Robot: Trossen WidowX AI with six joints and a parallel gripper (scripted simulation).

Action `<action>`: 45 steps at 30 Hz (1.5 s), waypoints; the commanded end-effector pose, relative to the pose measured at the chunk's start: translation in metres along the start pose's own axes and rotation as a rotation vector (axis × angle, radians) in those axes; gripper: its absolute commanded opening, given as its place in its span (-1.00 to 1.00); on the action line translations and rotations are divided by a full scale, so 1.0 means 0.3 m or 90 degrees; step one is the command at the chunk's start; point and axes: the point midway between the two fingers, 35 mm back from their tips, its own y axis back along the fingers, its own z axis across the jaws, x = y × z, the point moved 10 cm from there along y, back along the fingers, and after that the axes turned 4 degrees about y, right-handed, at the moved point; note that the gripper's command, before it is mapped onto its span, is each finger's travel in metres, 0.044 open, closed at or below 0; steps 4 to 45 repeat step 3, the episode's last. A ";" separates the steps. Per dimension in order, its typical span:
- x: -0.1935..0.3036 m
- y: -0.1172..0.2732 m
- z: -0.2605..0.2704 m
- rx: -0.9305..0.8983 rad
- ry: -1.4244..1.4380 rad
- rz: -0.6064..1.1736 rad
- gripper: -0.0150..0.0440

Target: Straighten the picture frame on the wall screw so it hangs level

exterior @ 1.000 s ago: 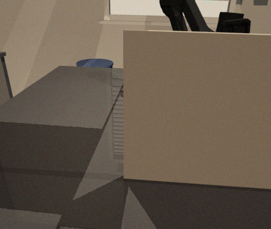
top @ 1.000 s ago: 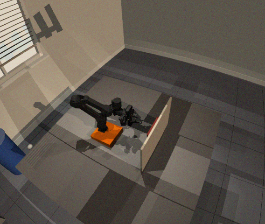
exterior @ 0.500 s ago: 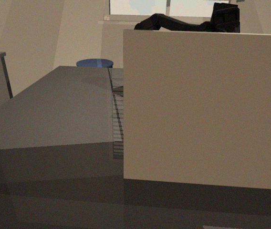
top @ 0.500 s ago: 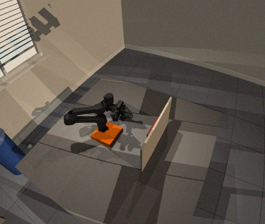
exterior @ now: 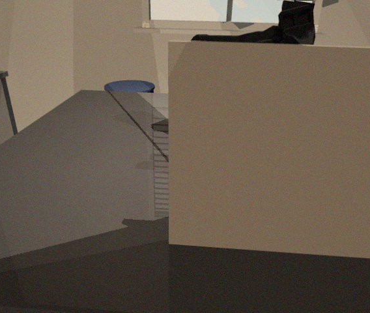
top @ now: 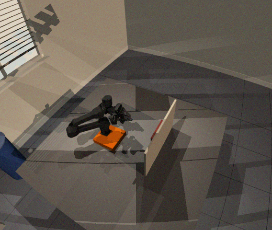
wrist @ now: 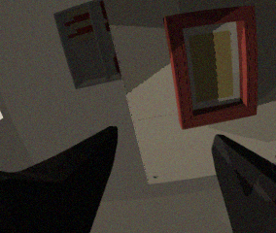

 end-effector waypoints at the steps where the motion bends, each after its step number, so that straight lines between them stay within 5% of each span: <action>1: -0.004 0.006 0.012 -0.005 -0.009 -0.001 0.39; 45: -0.004 0.006 0.012 -0.005 -0.009 -0.001 0.39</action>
